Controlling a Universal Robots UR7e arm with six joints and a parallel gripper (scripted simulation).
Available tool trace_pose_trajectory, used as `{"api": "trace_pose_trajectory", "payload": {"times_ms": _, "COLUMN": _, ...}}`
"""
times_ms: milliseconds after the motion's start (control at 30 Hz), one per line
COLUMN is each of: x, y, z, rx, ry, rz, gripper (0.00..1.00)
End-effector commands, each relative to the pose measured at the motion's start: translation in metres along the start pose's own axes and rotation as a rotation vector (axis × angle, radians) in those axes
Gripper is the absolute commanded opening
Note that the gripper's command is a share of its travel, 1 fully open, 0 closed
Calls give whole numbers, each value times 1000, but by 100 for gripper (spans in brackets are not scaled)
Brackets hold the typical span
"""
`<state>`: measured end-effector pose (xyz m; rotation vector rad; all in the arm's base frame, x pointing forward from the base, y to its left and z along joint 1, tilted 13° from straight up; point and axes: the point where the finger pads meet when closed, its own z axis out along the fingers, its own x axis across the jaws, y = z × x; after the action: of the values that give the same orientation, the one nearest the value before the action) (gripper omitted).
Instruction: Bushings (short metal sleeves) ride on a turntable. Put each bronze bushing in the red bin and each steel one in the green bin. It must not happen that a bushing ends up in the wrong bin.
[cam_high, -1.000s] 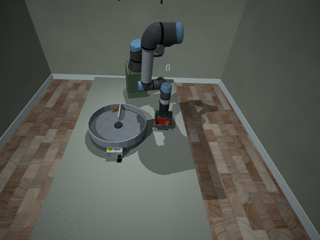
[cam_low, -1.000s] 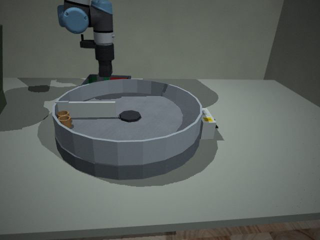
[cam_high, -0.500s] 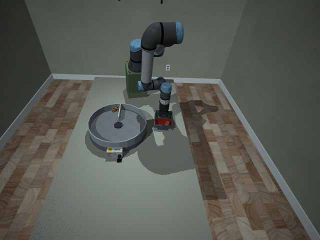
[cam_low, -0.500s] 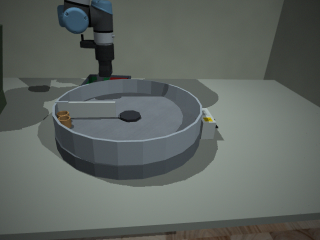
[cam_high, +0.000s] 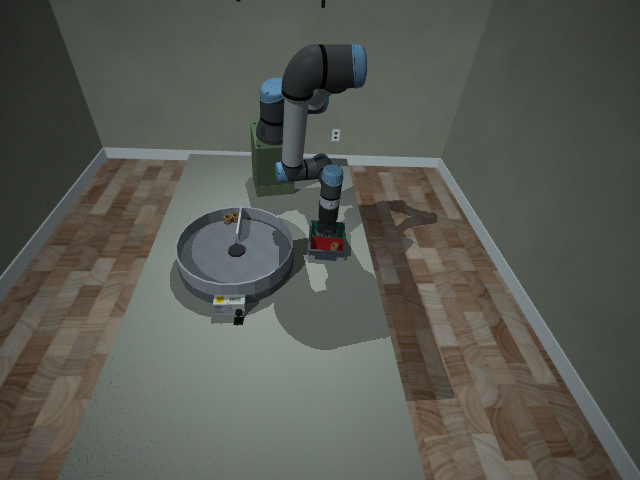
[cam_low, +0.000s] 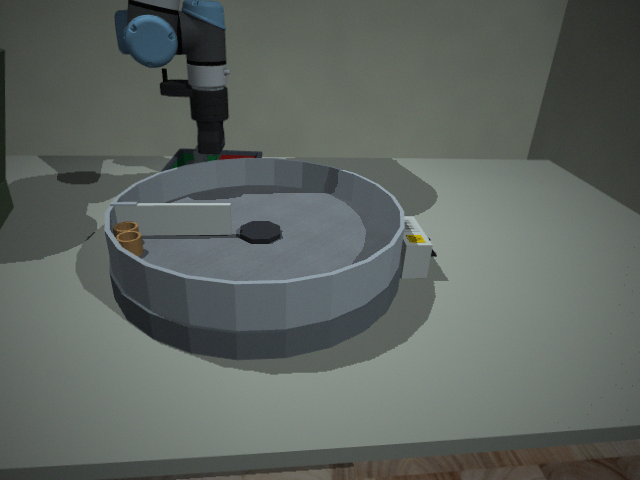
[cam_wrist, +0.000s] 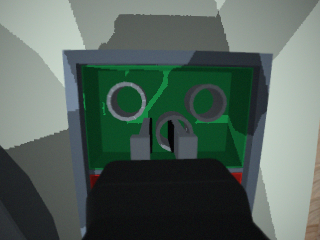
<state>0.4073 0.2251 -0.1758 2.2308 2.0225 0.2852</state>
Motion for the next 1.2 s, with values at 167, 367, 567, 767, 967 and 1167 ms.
{"api": "trace_pose_trajectory", "payload": {"times_ms": 167, "x": 0, "y": 0, "z": 0, "rx": -1, "ry": 0, "rz": 0, "gripper": 42}}
{"api": "trace_pose_trajectory", "payload": {"times_ms": 367, "x": 0, "y": 0, "z": 0, "rx": -1, "ry": 0, "rz": 0, "gripper": 42}}
{"api": "trace_pose_trajectory", "payload": {"times_ms": 567, "x": 0, "y": 0, "z": 0, "rx": -1, "ry": 0, "rz": 0, "gripper": 42}}
{"api": "trace_pose_trajectory", "payload": {"times_ms": 767, "x": 0, "y": 0, "z": -1, "rx": -1, "ry": 0, "rz": 0, "gripper": 42}}
{"api": "trace_pose_trajectory", "payload": {"times_ms": 967, "x": 1, "y": 1, "z": -5, "rx": -1, "ry": 0, "rz": 0, "gripper": 42}}
{"api": "trace_pose_trajectory", "payload": {"times_ms": 1167, "x": 1, "y": 1, "z": -5, "rx": -1, "ry": 0, "rz": 0, "gripper": 42}}
